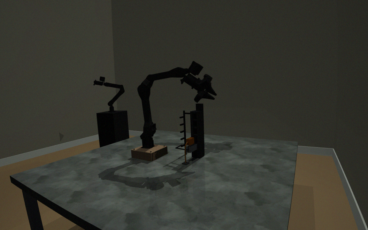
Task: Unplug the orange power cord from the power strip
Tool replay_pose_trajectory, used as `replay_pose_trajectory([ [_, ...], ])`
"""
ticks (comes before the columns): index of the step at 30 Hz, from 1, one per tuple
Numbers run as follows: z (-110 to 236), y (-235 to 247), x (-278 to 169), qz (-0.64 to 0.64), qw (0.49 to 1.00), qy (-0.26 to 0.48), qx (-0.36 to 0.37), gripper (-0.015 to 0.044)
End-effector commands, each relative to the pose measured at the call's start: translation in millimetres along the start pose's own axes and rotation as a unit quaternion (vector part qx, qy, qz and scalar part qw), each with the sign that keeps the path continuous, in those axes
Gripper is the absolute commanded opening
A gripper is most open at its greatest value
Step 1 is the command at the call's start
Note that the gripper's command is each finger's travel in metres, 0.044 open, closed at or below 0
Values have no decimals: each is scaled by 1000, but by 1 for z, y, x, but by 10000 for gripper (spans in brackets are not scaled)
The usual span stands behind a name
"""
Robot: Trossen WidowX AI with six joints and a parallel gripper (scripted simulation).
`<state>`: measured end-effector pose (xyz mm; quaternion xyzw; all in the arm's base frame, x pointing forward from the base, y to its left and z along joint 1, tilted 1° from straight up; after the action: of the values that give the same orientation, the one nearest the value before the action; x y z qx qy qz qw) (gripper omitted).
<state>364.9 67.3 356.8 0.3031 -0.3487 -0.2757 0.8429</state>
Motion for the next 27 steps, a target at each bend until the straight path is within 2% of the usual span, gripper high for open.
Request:
replay_pose_trajectory([
  [1, -20, -59, 16, -132, 987, -7, -93, 160],
  [8, -30, -133, 21, -299, 931, -20, -208, 160],
  [12, -28, -188, 3, -422, 850, -30, -314, 160],
  [16, -17, -236, -19, -523, 743, -53, -414, 160],
  [18, -12, -250, -27, -549, 705, -63, -444, 160],
  [27, -11, -251, -28, -552, 700, -64, -448, 160],
])
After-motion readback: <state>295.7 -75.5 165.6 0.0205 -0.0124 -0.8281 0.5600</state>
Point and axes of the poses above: the point midway between the two fingers, 35 mm back from their tips, its own z axis back along the fingers, its own y axis across the jaws, x = y × z, the point moved 4 cm from there along z, back along the fingers, and after that the axes turned 11 degrees about -z, right-handed, at the moved point
